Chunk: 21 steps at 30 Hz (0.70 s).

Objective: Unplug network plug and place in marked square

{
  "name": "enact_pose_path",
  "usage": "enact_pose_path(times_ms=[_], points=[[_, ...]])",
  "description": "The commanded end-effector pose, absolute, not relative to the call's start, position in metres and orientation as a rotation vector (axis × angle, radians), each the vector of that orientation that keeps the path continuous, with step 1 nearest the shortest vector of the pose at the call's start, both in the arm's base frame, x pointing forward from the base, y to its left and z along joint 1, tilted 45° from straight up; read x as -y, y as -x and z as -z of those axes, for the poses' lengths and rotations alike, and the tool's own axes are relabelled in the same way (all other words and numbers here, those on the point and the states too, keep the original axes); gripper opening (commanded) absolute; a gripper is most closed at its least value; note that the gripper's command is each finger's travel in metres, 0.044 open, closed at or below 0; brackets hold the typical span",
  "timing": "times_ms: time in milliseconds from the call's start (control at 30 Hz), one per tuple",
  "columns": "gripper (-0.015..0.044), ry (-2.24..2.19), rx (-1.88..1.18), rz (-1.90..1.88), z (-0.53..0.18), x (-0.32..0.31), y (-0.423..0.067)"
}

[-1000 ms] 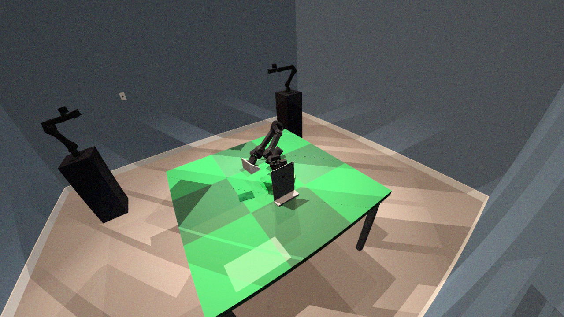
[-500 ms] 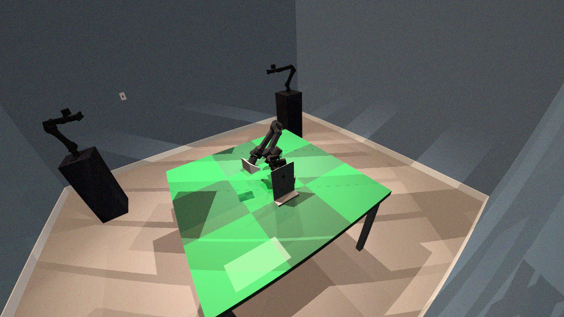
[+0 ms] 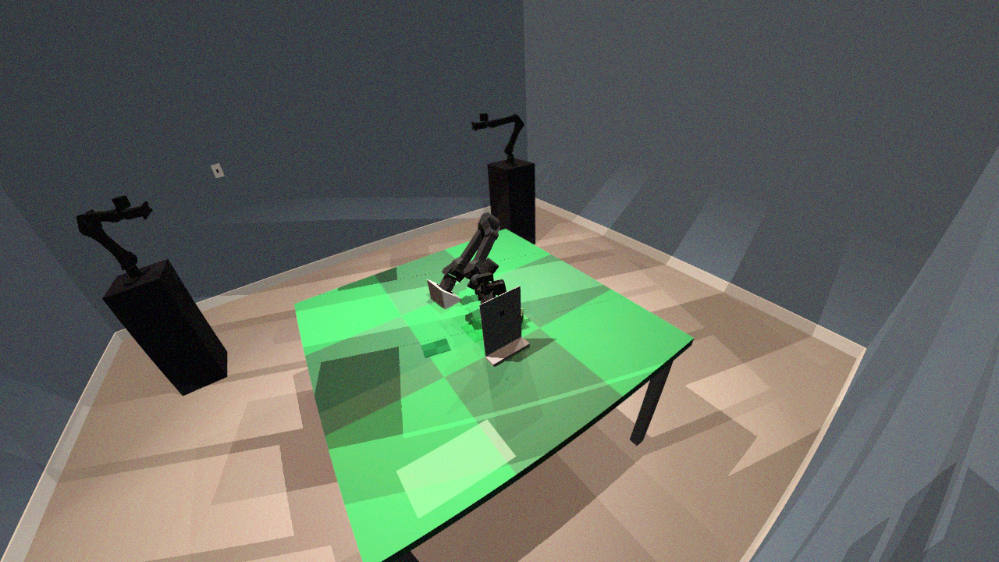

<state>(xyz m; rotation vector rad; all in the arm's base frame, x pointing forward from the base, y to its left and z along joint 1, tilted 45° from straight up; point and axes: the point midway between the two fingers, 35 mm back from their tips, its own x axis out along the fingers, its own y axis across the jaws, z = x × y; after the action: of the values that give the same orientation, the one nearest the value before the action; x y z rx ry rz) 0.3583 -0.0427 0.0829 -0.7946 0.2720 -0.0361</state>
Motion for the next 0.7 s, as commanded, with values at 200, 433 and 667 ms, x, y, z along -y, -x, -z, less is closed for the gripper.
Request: enact_pose_path(times_ms=[200, 433, 667], points=[[0.0000, 0.796, -0.268, 0.036, -0.084, 0.044, -0.352], [0.0000, 0.796, -0.268, 0.036, -0.083, 0.044, -0.347], [0.0000, 0.796, -0.269, 0.035, -0.083, 0.045, -0.343]])
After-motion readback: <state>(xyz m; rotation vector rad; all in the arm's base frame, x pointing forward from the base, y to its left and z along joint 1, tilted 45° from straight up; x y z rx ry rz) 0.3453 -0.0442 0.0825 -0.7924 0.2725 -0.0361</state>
